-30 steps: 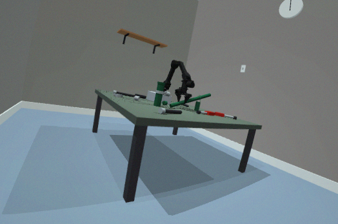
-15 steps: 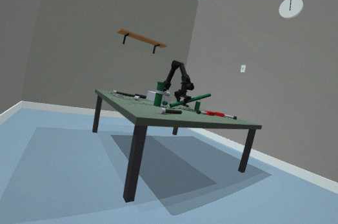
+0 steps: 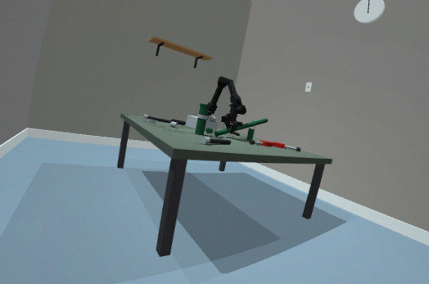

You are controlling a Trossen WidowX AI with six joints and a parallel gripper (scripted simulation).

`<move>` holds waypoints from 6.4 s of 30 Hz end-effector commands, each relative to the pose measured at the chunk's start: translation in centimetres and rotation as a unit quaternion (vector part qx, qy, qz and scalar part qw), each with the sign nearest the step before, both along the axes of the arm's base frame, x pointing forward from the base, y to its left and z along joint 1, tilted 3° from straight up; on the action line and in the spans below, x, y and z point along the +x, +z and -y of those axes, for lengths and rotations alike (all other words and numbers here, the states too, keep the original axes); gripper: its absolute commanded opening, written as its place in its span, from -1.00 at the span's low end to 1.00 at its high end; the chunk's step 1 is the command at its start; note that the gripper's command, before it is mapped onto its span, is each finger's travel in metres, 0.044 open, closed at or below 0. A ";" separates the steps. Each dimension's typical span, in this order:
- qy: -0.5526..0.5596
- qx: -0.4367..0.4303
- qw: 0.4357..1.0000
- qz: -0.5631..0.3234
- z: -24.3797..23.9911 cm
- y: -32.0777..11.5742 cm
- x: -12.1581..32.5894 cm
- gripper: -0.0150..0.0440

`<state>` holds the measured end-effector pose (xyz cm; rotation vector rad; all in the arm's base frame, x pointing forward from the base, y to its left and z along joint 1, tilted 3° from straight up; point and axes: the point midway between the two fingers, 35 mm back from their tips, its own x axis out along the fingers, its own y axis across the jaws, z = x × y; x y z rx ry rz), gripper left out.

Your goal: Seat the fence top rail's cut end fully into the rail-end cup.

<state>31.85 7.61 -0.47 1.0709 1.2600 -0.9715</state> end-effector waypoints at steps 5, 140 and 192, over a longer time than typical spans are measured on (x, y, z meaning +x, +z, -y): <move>-0.002 -0.001 1.000 -0.003 0.0 0.1 -0.1 -0.23; 0.006 -0.128 0.992 0.013 3.8 7.3 1.1 -0.49; 0.005 -0.127 0.992 0.009 5.6 7.1 1.6 -0.49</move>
